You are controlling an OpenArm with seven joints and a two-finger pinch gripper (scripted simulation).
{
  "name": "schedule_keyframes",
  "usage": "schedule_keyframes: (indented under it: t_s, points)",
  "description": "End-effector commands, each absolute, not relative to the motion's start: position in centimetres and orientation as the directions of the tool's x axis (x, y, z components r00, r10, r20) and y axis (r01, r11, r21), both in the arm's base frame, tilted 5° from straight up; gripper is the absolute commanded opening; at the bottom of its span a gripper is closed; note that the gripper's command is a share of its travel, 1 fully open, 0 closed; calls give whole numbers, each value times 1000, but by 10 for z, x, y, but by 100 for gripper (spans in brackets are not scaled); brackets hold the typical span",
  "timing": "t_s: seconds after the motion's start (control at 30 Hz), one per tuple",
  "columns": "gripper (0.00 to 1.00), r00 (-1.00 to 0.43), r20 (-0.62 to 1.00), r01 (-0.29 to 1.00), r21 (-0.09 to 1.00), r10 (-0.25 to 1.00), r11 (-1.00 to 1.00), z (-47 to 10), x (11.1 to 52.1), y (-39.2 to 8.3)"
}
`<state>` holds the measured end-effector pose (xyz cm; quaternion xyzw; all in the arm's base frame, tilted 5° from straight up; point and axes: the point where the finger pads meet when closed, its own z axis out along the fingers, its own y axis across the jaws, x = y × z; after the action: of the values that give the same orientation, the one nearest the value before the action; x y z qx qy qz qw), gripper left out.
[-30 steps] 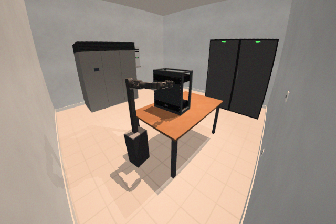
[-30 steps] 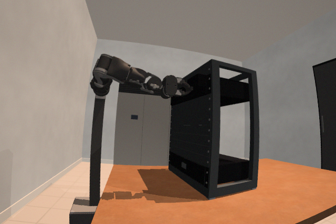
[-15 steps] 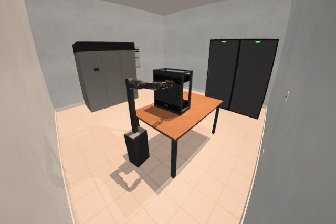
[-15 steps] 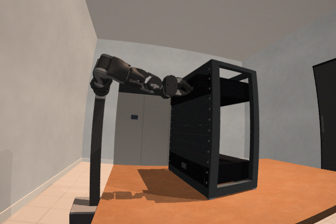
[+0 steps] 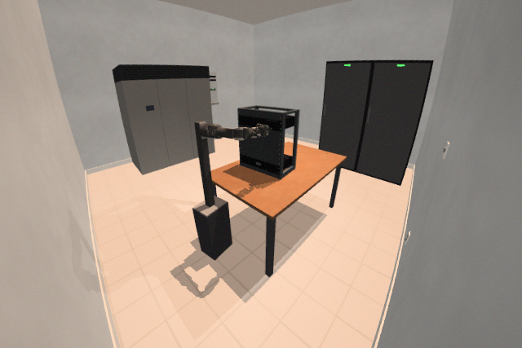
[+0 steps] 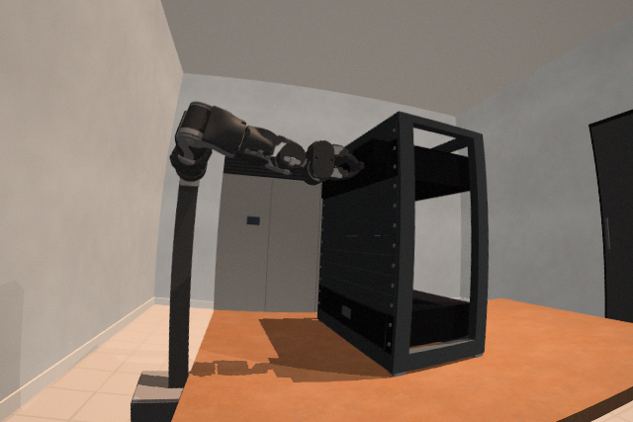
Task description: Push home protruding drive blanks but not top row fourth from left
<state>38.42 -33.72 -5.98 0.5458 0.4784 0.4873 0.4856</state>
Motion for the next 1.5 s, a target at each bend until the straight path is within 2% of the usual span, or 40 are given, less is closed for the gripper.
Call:
schedule_keyframes:
  t_s: [0.0,1.47]
  points:
    - [0,66,67,44,997,996,-70,-57,385,-337]
    - [0,67,66,45,997,996,-70,-57,405,-339]
